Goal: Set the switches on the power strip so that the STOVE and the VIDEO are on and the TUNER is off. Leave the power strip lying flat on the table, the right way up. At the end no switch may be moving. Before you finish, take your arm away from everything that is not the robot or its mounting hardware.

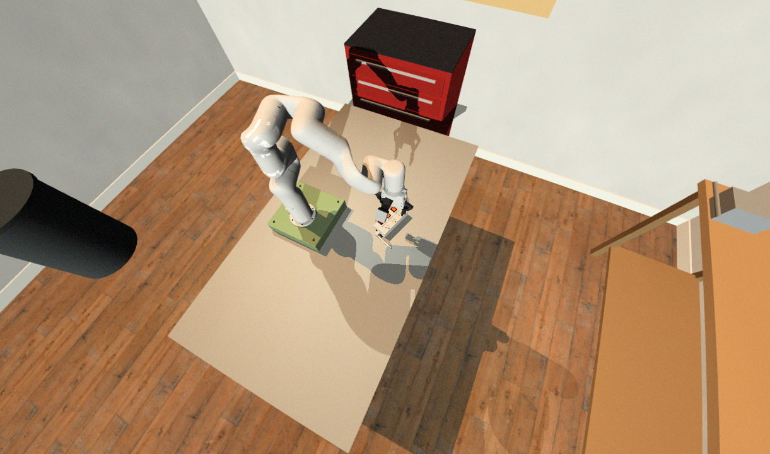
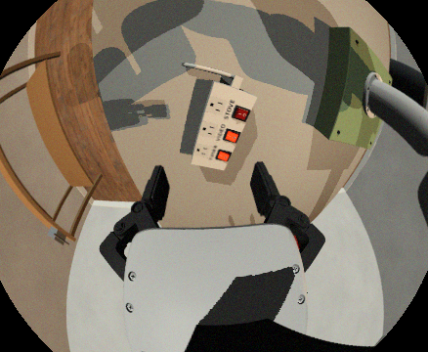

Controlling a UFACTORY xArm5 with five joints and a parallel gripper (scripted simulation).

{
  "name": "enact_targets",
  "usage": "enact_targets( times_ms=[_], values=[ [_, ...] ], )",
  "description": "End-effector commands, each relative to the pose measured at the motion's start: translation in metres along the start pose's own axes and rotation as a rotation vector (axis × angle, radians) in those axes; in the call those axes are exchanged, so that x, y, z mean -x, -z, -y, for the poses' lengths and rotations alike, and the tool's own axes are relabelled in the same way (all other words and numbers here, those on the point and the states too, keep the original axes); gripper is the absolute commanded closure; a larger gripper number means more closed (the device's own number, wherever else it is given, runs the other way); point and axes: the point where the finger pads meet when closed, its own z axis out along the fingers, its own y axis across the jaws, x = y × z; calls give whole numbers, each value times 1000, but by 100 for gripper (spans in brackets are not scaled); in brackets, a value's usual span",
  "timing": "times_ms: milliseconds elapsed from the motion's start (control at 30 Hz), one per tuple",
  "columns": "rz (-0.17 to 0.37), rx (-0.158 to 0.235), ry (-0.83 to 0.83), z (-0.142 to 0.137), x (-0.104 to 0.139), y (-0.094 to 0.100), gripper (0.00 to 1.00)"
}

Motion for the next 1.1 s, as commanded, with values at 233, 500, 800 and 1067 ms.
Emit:
enact_targets(
  times_ms=[233, 500, 800, 1067],
  values=[
    [1, -4, 79, 0, 3, 0, 0],
    [1, -4, 307, -2, 9, -6, 0],
    [0, -4, 789, -9, 26, -20, 0],
    [-1, -2, 1183, -16, 39, -32, 0]
  ],
)
